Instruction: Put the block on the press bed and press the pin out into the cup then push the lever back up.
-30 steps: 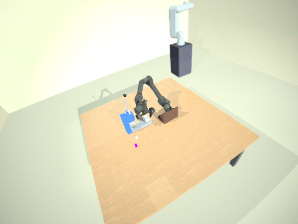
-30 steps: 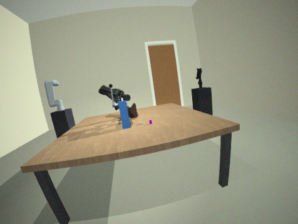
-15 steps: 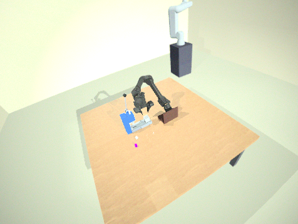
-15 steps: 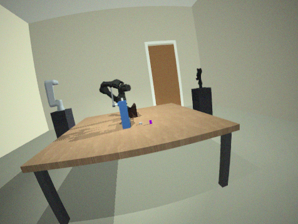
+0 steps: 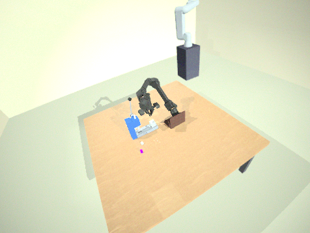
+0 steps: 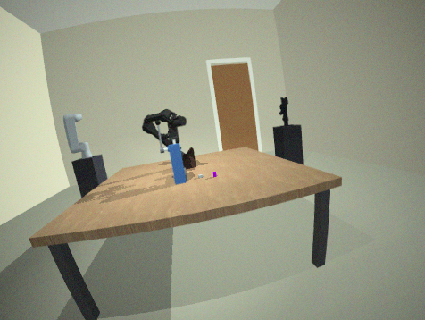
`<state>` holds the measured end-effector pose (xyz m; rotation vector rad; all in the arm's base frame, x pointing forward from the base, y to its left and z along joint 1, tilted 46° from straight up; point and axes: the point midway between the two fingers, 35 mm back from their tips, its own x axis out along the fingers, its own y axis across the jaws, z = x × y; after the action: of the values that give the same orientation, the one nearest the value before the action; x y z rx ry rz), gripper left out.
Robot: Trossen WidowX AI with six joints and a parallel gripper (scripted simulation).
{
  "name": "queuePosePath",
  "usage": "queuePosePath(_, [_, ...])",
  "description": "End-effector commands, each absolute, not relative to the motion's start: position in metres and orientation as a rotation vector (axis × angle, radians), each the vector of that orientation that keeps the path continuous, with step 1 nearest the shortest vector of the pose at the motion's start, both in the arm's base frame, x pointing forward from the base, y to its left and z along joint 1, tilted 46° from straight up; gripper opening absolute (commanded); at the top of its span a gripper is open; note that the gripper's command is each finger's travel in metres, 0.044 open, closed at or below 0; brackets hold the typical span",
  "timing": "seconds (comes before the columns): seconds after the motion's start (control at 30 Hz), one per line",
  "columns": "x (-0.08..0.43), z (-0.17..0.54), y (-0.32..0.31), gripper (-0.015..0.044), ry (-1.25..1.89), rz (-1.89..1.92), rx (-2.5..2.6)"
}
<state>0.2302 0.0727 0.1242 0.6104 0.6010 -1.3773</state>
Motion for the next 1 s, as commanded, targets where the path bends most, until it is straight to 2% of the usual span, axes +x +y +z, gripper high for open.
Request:
queuePosePath(0.0, [0.227, 0.124, 0.073, 0.0030, 0.602, -1.380, 0.614])
queuePosePath(0.3, [0.156, 0.122, 0.066, 0.0030, 0.616, -1.353, 0.626])
queuePosePath(0.47, [0.166, 0.119, 0.066, 0.0030, 0.691, -1.250, 0.513])
queuePosePath(0.7, [0.172, 0.102, 0.050, 0.0030, 0.890, -0.827, 0.016])
queuePosePath(0.97, [0.175, 0.086, 0.033, 0.0030, 0.932, -0.416, -0.616])
